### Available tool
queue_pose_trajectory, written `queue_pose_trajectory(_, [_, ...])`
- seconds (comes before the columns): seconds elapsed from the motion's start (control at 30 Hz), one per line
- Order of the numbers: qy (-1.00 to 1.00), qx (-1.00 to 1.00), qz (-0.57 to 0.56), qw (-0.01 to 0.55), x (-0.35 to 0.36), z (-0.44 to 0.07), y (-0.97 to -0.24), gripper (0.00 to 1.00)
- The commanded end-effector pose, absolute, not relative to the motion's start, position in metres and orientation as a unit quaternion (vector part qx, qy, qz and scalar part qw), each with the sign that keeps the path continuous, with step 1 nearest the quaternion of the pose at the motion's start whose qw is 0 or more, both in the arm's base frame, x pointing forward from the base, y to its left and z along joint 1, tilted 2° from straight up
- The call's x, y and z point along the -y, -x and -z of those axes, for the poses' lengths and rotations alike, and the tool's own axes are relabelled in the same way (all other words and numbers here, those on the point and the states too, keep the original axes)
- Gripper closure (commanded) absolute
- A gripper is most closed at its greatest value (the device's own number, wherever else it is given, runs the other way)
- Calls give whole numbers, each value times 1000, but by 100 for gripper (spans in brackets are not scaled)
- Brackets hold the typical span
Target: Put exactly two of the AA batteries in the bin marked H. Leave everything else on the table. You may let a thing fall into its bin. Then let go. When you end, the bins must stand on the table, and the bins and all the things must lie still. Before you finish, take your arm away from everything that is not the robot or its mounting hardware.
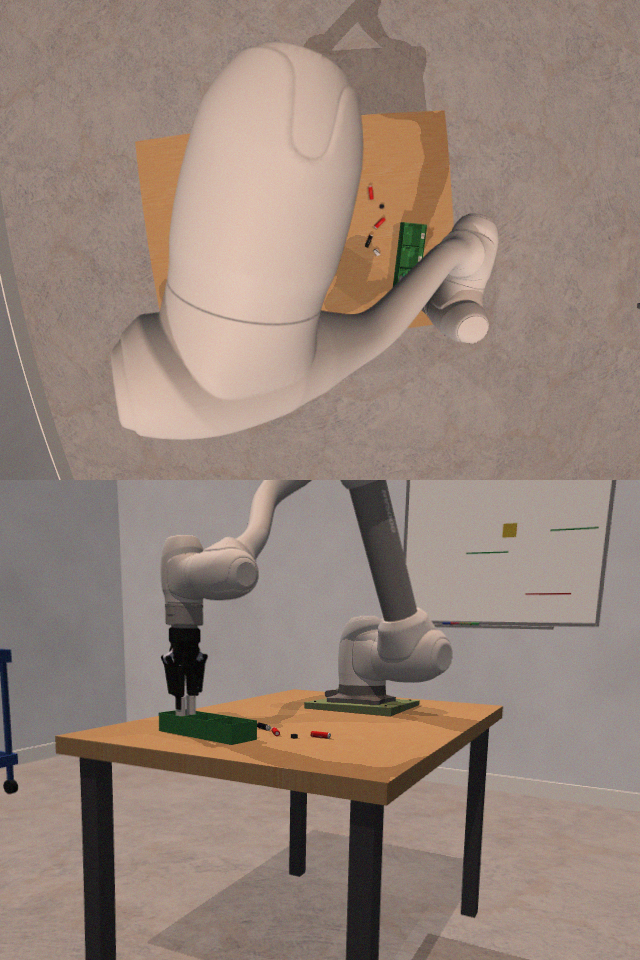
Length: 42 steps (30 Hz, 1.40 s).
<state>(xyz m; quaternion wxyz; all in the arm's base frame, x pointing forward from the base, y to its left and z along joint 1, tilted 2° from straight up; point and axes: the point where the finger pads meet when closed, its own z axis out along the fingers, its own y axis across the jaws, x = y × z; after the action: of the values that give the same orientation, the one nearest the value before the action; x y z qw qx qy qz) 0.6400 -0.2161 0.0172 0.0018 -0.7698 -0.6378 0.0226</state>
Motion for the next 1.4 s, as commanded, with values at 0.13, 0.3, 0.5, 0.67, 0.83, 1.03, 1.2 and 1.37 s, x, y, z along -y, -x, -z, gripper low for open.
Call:
queue_pose_trajectory(0.13, [770,637,-22,2,217,-25,-640,83])
queue_pose_trajectory(0.3, [770,637,-22,2,217,-32,-640,83])
queue_pose_trajectory(0.5, [770,637,-22,2,217,-40,-640,83])
queue_pose_trajectory(0.67, [770,637,-22,2,217,-44,-640,83])
queue_pose_trajectory(0.83, [770,637,-22,2,216,-65,-641,83])
queue_pose_trajectory(1.03, [770,637,-22,2,216,-66,-641,83])
queue_pose_trajectory(1.2, [770,637,-22,2,216,-66,-641,83])
queue_pose_trajectory(1.37, [770,637,-22,2,216,-66,-641,83])
